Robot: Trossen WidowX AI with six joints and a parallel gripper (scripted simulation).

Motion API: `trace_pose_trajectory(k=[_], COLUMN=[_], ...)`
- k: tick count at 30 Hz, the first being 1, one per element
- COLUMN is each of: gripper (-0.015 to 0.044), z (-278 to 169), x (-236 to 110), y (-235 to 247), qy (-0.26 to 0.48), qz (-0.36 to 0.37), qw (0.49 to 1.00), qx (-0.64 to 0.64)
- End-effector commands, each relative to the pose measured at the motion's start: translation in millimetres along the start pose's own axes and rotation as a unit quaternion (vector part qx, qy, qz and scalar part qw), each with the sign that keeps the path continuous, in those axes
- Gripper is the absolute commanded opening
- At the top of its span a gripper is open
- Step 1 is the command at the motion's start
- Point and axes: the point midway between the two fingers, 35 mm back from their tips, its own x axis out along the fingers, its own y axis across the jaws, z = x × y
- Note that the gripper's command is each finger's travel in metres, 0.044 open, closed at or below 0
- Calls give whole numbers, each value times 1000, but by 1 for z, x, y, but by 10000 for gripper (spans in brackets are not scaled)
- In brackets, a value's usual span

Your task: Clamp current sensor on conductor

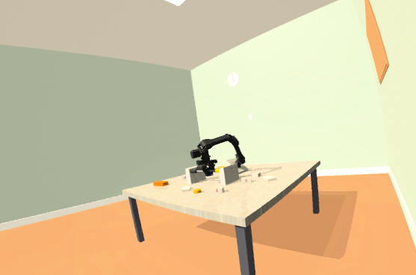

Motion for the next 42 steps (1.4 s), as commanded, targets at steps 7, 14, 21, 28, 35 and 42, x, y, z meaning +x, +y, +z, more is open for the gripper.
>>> trace_pose_trajectory(k=[7, 14, 21, 28, 35, 42], gripper=[0, 105, 257, 257, 257, 257], z=[0, 0, 0, 0, 0, 0], x=[1, 1, 1, 1, 1, 1], y=[0, 0, 0, 0, 0, 0], qy=[-1, -1, -1, -1, -1, -1], qz=[-1, 0, 0, 0, 0, 0], qw=[1000, 1000, 1000, 1000, 1000, 1000], qx=[-2, -2, -2, -2, -2, -2])
